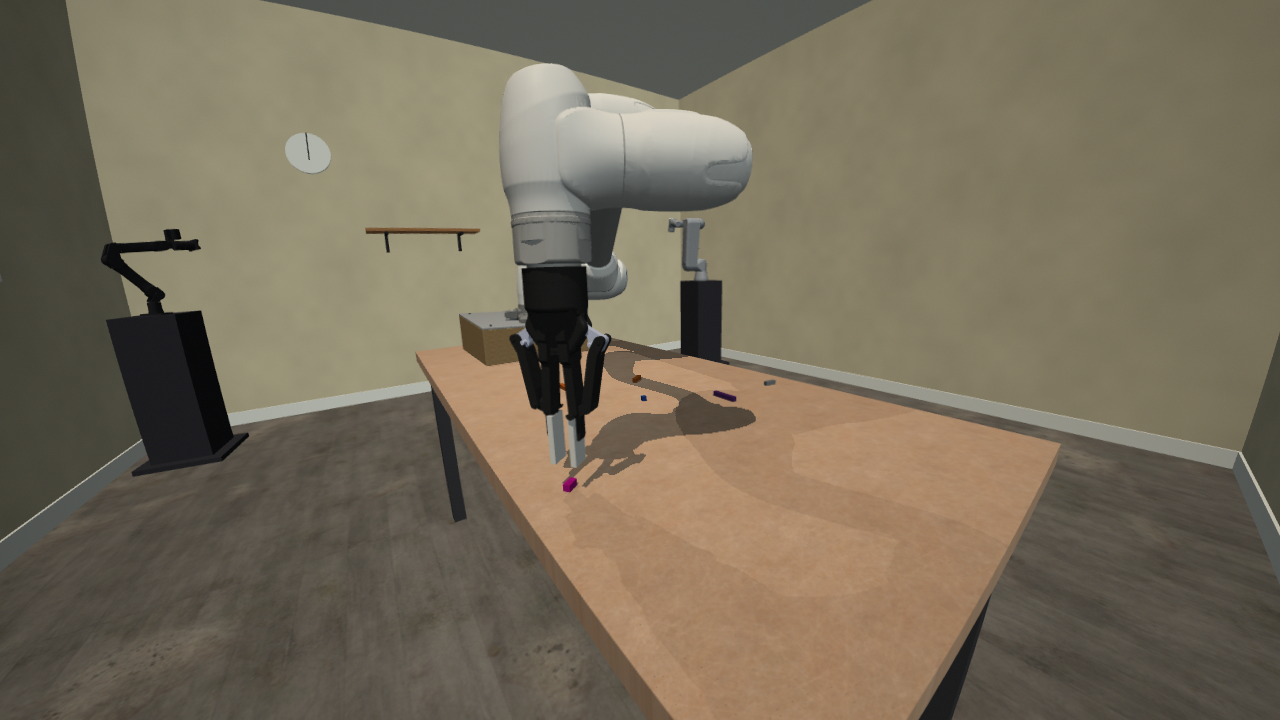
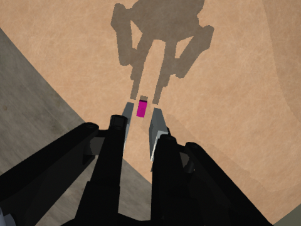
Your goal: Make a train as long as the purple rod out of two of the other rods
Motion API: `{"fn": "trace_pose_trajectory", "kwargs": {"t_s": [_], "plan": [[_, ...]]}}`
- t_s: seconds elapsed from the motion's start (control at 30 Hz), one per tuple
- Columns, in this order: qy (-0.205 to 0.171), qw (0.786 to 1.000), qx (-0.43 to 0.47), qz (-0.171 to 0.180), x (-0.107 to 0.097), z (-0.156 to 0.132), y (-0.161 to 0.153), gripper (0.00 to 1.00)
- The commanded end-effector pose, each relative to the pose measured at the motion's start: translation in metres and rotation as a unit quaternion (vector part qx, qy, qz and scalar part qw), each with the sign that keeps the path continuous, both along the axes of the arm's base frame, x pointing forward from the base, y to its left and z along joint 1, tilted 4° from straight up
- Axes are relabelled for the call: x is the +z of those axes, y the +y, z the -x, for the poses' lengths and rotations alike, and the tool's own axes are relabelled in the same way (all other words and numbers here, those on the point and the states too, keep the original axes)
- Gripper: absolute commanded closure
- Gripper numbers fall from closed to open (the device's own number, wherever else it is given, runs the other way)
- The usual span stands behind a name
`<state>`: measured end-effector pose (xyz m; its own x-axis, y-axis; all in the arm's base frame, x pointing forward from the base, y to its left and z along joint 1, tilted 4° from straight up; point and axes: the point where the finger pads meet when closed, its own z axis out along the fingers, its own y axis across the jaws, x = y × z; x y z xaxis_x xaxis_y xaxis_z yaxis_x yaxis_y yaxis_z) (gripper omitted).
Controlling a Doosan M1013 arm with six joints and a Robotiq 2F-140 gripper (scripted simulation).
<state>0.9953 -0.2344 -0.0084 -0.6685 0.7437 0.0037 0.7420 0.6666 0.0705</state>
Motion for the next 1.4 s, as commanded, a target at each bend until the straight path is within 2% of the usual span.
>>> {"fn": "trace_pose_trajectory", "kwargs": {"t_s": [0.0, 0.23, 0.5, 0.53, 1.2, 1.3, 1.37], "plan": [[0.000, 1.000, 0.000, 0.000, 0.016, 0.001, -0.001, 0.77], [0.000, 1.000, 0.000, 0.000, 0.046, 0.002, -0.002, 0.77], [0.000, 1.000, 0.000, 0.000, 0.052, 0.003, -0.003, 0.77], [0.000, 1.000, 0.000, 0.000, 0.052, 0.003, -0.003, 0.00], [0.000, 1.000, 0.000, 0.000, 0.052, 0.003, -0.002, 0.00], [0.000, 1.000, 0.000, 0.000, 0.053, 0.010, 0.013, 0.00], [0.000, 1.000, 0.000, 0.000, 0.054, 0.027, 0.043, 0.00]]}}
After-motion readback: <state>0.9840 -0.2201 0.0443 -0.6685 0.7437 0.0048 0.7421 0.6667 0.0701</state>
